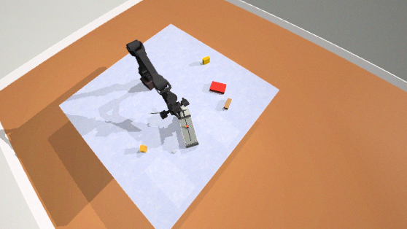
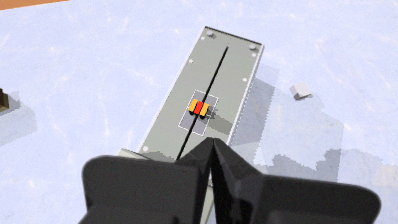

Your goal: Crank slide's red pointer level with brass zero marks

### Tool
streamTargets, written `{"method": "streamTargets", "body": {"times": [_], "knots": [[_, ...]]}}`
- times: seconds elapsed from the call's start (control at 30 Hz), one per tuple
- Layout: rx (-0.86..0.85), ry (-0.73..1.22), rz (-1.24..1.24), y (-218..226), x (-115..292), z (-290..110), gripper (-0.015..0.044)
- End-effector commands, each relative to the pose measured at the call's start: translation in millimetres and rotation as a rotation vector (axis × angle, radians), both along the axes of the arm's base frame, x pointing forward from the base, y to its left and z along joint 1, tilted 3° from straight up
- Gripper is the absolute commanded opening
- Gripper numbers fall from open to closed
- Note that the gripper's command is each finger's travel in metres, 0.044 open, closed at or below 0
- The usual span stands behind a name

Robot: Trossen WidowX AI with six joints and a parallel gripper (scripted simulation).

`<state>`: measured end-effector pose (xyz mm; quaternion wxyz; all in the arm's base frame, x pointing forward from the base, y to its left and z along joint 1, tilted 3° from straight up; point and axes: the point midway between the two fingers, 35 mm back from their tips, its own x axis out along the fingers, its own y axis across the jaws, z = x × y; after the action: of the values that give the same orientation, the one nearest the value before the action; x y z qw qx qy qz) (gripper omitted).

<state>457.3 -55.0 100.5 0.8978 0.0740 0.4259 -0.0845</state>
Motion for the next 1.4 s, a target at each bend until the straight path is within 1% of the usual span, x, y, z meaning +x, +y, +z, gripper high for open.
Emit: {"method": "streamTargets", "body": {"times": [0.0,0.07,0.63,0.67,1.23,1.37], "knots": [[0.0,0.0,0.0,0.0,0.0,0.0,0.0],[0.0,0.0,0.0,0.0,0.0,0.0,0.0],[0.0,0.0,0.0,0.0,0.0,0.0,0.044],[0.0,0.0,0.0,0.0,0.0,0.0,0.044],[0.0,0.0,0.0,0.0,0.0,0.0,0.0],[0.0,0.0,0.0,0.0,0.0,0.0,0.0]]}}
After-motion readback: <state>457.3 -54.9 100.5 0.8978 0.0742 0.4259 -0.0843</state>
